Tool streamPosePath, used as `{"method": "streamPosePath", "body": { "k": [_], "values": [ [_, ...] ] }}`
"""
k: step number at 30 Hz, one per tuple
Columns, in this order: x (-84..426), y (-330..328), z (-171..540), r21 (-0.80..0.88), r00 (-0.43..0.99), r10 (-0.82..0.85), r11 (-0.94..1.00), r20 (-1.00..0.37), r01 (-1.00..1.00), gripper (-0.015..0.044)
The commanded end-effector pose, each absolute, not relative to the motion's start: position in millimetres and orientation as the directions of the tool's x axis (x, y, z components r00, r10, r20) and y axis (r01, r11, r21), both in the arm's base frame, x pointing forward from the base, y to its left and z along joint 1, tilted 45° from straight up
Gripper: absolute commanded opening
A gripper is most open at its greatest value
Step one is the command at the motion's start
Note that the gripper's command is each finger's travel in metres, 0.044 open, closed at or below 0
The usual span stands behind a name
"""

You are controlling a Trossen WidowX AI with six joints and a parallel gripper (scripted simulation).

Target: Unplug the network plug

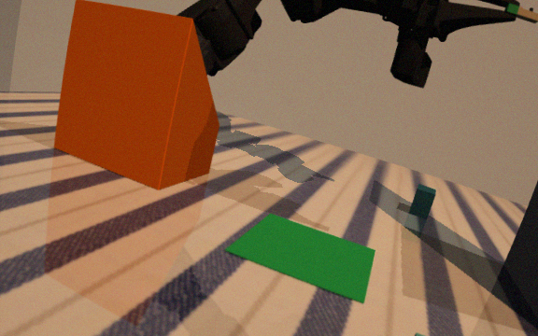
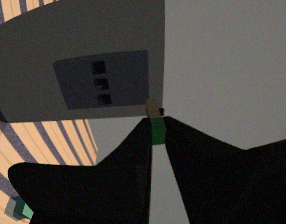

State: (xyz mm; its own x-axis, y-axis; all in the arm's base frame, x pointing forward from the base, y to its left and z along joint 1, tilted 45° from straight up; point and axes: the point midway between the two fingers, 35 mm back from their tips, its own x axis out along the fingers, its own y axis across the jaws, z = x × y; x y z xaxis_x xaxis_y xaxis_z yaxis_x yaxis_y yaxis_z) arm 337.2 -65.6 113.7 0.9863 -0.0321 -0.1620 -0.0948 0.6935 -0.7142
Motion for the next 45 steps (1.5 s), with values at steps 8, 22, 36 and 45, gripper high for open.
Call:
{"method": "streamPosePath", "body": {
  "k": [8, 22, 36, 45],
  "values": [
    [327.4, -65.9, 57.7, -0.695, 0.919, 0.051, 0.637, -0.392, -0.332, 0.0],
    [290.0, -54.3, -12.3, -0.527, 0.733, 0.226, 0.565, -0.642, -0.635, 0.0],
    [241.3, -29.9, -50.1, -0.292, 0.529, 0.45, 0.495, -0.719, -0.818, 0.0],
    [229.6, -21.7, -55.4, -0.236, 0.486, 0.507, 0.48, -0.712, -0.845, 0.0]
  ]
}}
